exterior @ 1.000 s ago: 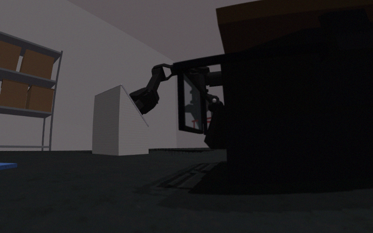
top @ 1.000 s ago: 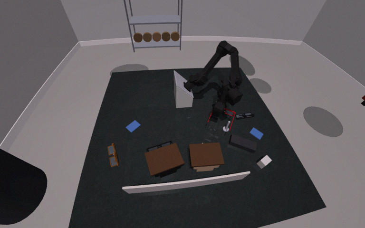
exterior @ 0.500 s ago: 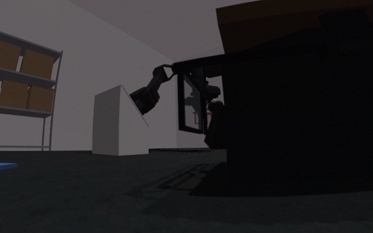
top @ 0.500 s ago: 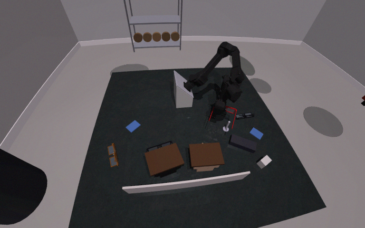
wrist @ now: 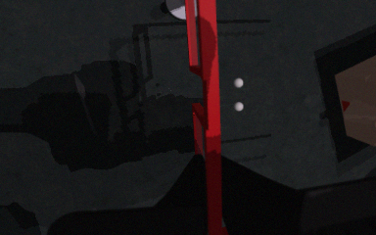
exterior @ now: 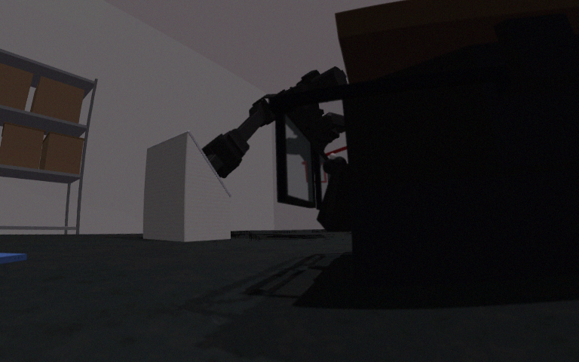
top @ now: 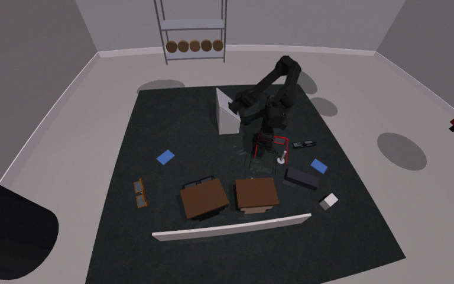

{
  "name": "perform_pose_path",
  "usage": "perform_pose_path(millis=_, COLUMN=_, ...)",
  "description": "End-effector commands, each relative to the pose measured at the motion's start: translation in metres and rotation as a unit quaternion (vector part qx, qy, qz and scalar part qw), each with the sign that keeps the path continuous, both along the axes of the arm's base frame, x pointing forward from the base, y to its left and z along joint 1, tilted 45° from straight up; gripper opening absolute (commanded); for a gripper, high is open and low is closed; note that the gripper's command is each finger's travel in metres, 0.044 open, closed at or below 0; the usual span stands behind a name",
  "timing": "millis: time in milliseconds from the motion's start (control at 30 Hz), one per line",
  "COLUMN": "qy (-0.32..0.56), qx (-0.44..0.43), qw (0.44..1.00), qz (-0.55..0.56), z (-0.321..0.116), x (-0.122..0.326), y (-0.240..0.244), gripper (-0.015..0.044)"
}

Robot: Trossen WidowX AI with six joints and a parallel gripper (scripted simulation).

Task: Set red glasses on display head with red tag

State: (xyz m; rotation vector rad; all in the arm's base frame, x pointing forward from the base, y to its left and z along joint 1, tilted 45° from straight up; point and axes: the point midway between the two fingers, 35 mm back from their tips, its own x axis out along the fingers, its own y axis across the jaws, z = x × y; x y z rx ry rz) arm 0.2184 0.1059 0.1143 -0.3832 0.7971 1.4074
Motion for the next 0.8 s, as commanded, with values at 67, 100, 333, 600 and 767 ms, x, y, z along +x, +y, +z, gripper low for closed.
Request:
perform_pose_path(millis=67, qy=-0.04, qx=0.013, qw=0.999, qz=0.01, z=-0.016, x=0.017, y=-0.025, gripper=0.0)
perform_pose_path(millis=100, qy=-0.046, qx=0.014, qw=0.999, qz=0.012, z=-0.019, x=0.019, y=-0.029, gripper=0.0)
perform_pose_path(millis=333, qy=-0.091, qx=0.024, qw=0.995, qz=0.02, z=-0.037, x=0.031, y=-0.058, gripper=0.0)
perform_pose_path(millis=600, qy=-0.146, qx=0.033, qw=0.988, qz=0.027, z=-0.059, x=0.037, y=-0.093, gripper=0.0)
perform_pose_path(millis=767, qy=-0.182, qx=0.037, qw=0.982, qz=0.029, z=-0.073, x=0.038, y=-0.114, gripper=0.0)
